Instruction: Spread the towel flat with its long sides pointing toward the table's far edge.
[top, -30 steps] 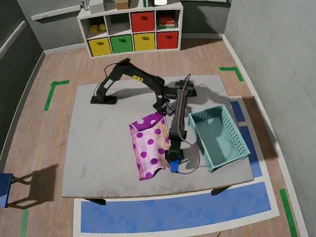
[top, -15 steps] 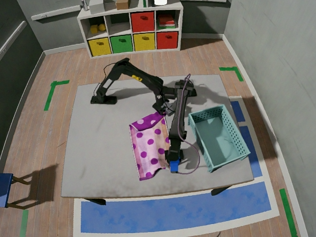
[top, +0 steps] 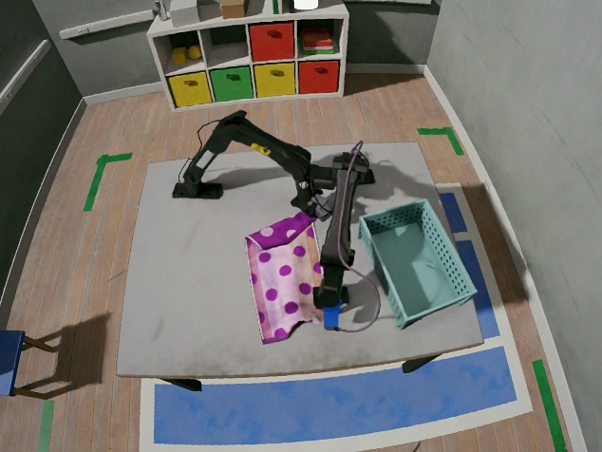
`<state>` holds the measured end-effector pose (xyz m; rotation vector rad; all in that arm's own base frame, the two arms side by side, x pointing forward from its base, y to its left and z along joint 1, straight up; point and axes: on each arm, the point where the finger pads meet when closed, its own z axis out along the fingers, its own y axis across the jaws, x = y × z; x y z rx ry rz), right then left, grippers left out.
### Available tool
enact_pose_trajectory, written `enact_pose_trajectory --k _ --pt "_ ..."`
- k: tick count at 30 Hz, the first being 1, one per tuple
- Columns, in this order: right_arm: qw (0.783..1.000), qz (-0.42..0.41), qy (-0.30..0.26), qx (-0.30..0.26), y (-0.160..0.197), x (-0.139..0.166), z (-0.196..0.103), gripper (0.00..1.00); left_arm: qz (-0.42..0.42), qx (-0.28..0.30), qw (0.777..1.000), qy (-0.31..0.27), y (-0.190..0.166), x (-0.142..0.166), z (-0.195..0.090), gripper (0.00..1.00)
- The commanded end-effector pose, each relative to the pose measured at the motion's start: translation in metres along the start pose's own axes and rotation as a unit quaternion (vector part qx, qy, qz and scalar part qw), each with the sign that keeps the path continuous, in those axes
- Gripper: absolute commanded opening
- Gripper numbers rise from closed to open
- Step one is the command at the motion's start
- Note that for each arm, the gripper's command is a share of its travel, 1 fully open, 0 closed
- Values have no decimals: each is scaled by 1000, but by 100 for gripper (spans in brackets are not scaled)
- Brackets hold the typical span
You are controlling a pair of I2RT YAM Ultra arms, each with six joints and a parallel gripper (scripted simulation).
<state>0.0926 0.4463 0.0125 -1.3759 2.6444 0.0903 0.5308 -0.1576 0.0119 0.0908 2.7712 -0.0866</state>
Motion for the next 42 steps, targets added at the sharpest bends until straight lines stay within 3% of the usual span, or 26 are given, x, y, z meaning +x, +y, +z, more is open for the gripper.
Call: enact_pose_trajectory --k 1,2,7,8,15,16,18,19,23,25,42 --pt "999 3 31 27 -23 14 16 5 2 -4 1000 19 -7 16 10 2" --pt "999 3 31 27 -26 12 16 0 2 -5 1000 13 -8 13 10 1" --pt "999 3 31 27 -26 11 16 0 -3 -4 1000 17 -3 14 10 0" --pt "1000 13 11 16 -15 -4 5 0 1 -7 1000 12 6 5 3 0" --pt "999 10 28 20 -19 8 13 0 5 -10 1000 4 3 -1 -3 0" --pt "1000 14 11 10 -11 -9 4 0 2 -10 1000 -9 8 -14 -29 0" --pt "1000 14 11 10 -11 -9 4 0 2 -10 1000 -9 8 -14 -29 0" --pt "1000 12 11 7 -10 -16 -18 0 3 -13 1000 -8 8 -20 -48 0" --pt "1000 12 11 7 -10 -16 -18 0 6 -12 1000 -8 5 -19 -48 0" --pt "1000 12 11 7 -10 -16 -18 0 8 -15 1000 10 5 -10 -31 0" --pt "1000 12 11 7 -10 -16 -18 0 4 -10 1000 6 3 -10 -35 0"
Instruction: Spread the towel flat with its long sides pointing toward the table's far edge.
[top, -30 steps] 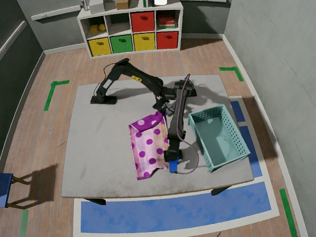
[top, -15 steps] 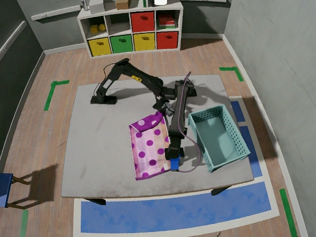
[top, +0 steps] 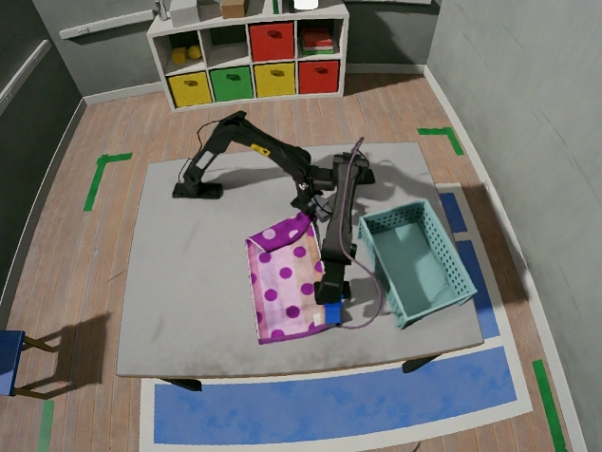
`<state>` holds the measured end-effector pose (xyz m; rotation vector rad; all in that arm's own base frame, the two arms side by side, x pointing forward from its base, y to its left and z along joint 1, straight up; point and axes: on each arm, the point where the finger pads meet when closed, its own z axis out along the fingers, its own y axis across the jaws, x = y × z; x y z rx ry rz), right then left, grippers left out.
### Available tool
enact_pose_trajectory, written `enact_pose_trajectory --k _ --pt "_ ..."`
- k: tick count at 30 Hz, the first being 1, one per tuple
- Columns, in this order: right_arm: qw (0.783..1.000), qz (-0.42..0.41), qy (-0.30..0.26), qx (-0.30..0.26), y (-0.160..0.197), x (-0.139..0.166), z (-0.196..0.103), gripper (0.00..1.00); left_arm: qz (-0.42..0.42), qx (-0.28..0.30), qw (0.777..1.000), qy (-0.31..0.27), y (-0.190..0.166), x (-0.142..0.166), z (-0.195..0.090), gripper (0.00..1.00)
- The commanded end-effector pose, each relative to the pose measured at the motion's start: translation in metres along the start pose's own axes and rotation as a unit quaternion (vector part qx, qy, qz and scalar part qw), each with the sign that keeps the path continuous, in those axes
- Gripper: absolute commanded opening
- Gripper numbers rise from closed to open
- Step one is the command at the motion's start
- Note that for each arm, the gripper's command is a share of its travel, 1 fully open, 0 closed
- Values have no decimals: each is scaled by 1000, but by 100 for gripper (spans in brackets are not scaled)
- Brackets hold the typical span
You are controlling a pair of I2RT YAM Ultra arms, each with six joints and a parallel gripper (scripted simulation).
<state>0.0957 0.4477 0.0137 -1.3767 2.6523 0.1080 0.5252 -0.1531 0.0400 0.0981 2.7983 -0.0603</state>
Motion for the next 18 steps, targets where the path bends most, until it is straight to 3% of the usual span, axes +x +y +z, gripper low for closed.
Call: enact_pose_trajectory --k 1,5,6,8,9,16,18 --pt "1000 5 0 8 1 -7 -24 0 6 -6 1000 3 -5 9 18 0" --pt "1000 5 0 8 1 -7 -24 0 4 -7 1000 2 -3 8 18 0" --pt "1000 -1 -14 3 -7 -8 -38 0 6 -3 1000 -9 -12 -3 3 0" --pt "1000 -1 -14 3 -7 -8 -38 0 5 1 1000 -26 -13 -12 -13 0" --pt "1000 -9 -4 9 -20 11 -38 0 9 2 1000 -28 -22 -14 -19 0" --pt "1000 -18 -15 3 -27 19 -50 0 17 3 1000 -26 -34 -15 -20 0" --pt "999 -28 -34 -8 -33 26 -66 0 26 6 999 -29 -47 -18 -27 0"
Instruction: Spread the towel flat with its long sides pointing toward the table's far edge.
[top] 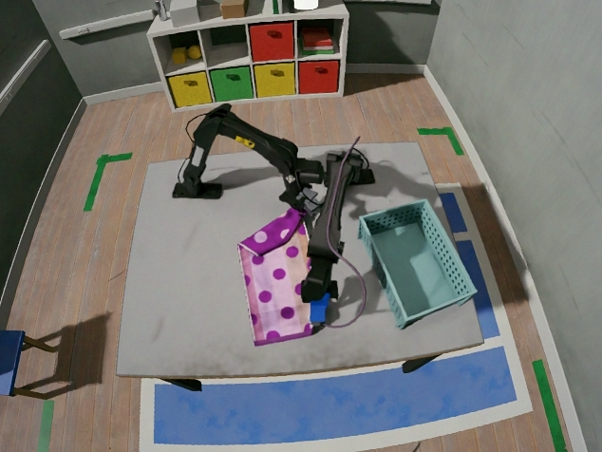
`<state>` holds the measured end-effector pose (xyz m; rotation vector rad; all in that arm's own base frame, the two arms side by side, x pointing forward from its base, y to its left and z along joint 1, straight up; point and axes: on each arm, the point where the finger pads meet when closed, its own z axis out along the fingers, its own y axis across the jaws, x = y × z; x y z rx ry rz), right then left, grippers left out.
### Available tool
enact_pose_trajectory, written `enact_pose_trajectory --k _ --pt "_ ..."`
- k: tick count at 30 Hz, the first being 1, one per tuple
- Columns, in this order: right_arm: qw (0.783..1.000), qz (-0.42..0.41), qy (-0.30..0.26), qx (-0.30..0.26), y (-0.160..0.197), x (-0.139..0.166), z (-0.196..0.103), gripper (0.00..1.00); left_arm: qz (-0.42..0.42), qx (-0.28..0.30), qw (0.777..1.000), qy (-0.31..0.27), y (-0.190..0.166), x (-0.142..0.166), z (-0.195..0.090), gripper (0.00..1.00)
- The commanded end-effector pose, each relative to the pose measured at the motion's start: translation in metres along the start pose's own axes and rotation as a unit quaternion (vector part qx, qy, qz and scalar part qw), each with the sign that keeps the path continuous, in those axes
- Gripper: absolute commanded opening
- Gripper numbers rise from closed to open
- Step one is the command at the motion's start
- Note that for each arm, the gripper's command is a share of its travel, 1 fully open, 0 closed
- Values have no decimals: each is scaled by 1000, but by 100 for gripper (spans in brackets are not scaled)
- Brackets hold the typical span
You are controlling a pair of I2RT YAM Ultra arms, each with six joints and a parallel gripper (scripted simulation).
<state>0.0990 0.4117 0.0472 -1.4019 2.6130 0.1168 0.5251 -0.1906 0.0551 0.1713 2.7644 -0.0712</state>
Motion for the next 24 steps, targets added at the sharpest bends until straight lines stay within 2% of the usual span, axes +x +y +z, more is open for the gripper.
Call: enact_pose_trajectory --k 1,3,4,6,7,9,10,12,13,15,16,19,20,21,22,23,24 --pt "1000 -14 -22 -9 -10 4 -28 0 1 -3 1000 -14 -9 -12 -14 0" --pt "999 -22 -29 -14 -2 3 -29 0 -8 -6 1000 -14 2 -15 -14 0" --pt "999 -25 -45 -19 -18 12 -46 0 13 3 1000 -23 -25 -21 -28 0" --pt "999 -26 -32 -15 -20 18 -45 0 13 3 1000 -23 -25 -21 -28 0" --pt "998 -36 -51 -20 -31 28 -64 0 35 9 999 -33 -42 -30 -43 0" --pt "998 -36 -50 -20 -31 29 -64 0 35 9 999 -33 -42 -30 -43 0" --pt "996 -46 -69 -24 -43 41 -84 0 52 18 997 -50 -61 -39 -58 0" --pt "996 -46 -69 -24 -43 41 -84 0 52 18 997 -50 -61 -39 -58 0" --pt "994 -55 -89 -28 -54 53 -105 0 70 30 994 -80 -79 -49 -74 0" --pt "994 -55 -89 -28 -54 53 -105 0 70 30 994 -80 -79 -49 -74 0" --pt "992 -61 -108 -32 -66 65 -125 0 87 45 988 -116 -98 -60 -90 0" --pt "992 -61 -108 -32 -66 65 -125 0 87 49 987 -129 -100 -65 -91 0" --pt "989 -60 -129 -36 -63 53 -139 0 80 40 989 -117 -87 -63 -89 0" --pt "989 -65 -127 -34 -78 76 -145 0 100 67 976 -182 -118 -81 -129 0" --pt "989 -65 -127 -34 -78 76 -145 0 103 63 978 -168 -112 -72 -114 0" --pt "989 -65 -132 -34 -77 74 -148 0 100 61 979 -168 -108 -74 -113 0" --pt "986 -66 -152 -36 -88 84 -169 0 120 79 969 -204 -133 -80 -129 0"
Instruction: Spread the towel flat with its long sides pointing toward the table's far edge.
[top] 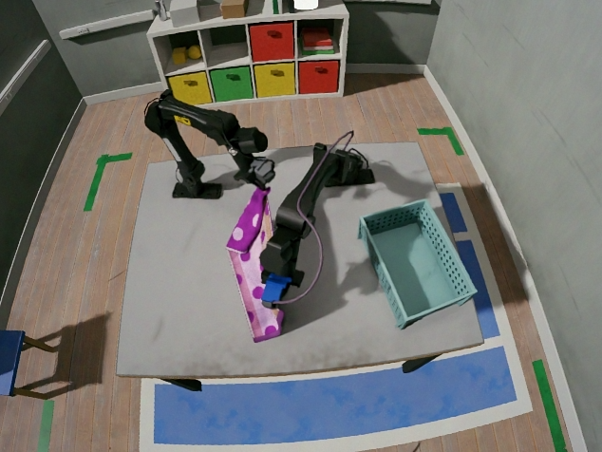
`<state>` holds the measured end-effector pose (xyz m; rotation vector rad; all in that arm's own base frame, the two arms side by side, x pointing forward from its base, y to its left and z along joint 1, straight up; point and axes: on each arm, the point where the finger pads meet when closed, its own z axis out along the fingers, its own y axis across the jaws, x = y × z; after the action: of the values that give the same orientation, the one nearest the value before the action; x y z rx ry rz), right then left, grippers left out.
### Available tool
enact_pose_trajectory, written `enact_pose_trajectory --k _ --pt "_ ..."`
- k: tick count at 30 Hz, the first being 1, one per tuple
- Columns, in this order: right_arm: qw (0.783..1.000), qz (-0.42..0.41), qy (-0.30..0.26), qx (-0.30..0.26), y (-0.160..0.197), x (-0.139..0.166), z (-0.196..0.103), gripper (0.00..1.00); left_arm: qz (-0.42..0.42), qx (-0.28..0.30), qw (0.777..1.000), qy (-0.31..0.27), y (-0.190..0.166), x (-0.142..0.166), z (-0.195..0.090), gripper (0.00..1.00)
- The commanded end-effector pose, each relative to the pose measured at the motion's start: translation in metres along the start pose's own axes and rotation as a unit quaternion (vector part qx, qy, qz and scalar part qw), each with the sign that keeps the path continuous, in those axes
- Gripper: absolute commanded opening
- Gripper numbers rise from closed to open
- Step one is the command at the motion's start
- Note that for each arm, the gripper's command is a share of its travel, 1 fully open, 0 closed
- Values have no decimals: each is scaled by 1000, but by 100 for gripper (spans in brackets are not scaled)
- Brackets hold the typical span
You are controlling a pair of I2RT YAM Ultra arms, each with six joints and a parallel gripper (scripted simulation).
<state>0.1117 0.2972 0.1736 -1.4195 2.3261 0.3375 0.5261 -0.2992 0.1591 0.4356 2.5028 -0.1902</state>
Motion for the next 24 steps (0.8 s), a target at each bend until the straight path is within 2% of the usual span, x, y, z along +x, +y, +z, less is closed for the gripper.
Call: enact_pose_trajectory --k 1,3,4,7,8,9,12,13,14,19,20,21,24 --pt "999 -13 -29 -13 -8 4 -42 0 31 20 994 -101 -20 -41 -30 0" --pt "999 -13 -29 -13 -8 4 -42 0 31 21 994 -101 -21 -41 -30 0" --pt "999 -12 -46 -12 -17 11 -62 0 45 37 989 -137 -37 -55 -39 0" --pt "999 -12 -46 -12 -17 11 -62 0 47 40 987 -150 -32 -56 -39 0" --pt "998 -9 -61 -9 -24 17 -81 0 63 56 979 -187 -50 -67 -48 0" --pt "998 -9 -61 -9 -24 17 -81 0 64 57 977 -196 -47 -68 -48 0" --pt "998 -9 -61 -9 -24 17 -81 0 59 52 977 -197 -38 -70 -47 0" --pt "999 -11 -46 -9 -23 17 -73 0 59 51 977 -197 -38 -70 -47 0" --pt "997 -5 -73 -5 -31 21 -96 0 78 71 967 -231 -59 -78 -55 0" --pt "997 -1 -82 -2 -35 25 -108 0 89 80 960 -253 -66 -86 -60 0" --pt "996 2 -88 1 -38 27 -115 0 97 86 959 -254 -72 -84 -47 0" --pt "996 2 -88 1 -38 27 -115 0 93 81 960 -252 -64 -85 -44 0" --pt "996 4 -90 1 -39 28 -118 0 93 81 953 -276 -65 -101 -58 0"
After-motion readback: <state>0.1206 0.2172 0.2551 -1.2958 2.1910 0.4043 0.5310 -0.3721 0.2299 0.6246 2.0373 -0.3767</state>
